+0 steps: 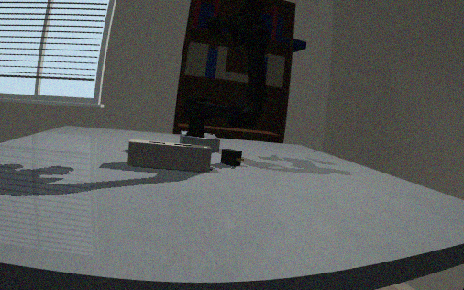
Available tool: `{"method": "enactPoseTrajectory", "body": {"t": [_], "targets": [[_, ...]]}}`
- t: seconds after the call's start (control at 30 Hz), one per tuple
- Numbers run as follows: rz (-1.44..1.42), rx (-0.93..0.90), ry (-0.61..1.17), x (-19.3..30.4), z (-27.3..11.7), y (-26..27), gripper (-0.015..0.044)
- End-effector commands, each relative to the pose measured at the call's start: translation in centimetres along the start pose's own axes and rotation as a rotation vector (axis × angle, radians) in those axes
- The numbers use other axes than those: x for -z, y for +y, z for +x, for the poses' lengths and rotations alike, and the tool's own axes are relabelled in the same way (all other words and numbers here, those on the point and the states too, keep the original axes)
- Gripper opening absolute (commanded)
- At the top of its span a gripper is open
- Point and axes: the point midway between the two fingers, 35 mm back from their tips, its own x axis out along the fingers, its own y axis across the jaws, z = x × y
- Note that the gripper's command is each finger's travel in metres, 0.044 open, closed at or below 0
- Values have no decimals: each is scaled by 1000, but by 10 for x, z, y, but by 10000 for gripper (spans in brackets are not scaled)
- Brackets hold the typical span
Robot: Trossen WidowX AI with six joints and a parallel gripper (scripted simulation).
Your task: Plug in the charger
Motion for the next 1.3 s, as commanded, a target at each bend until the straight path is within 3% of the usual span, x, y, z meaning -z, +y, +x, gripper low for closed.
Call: {"method": "enactPoseTrajectory", "body": {"t": [0.0,1.27], "targets": [[1,3,1,0,0,0,426],[-305,566,145,-10,82,-71,440]]}}
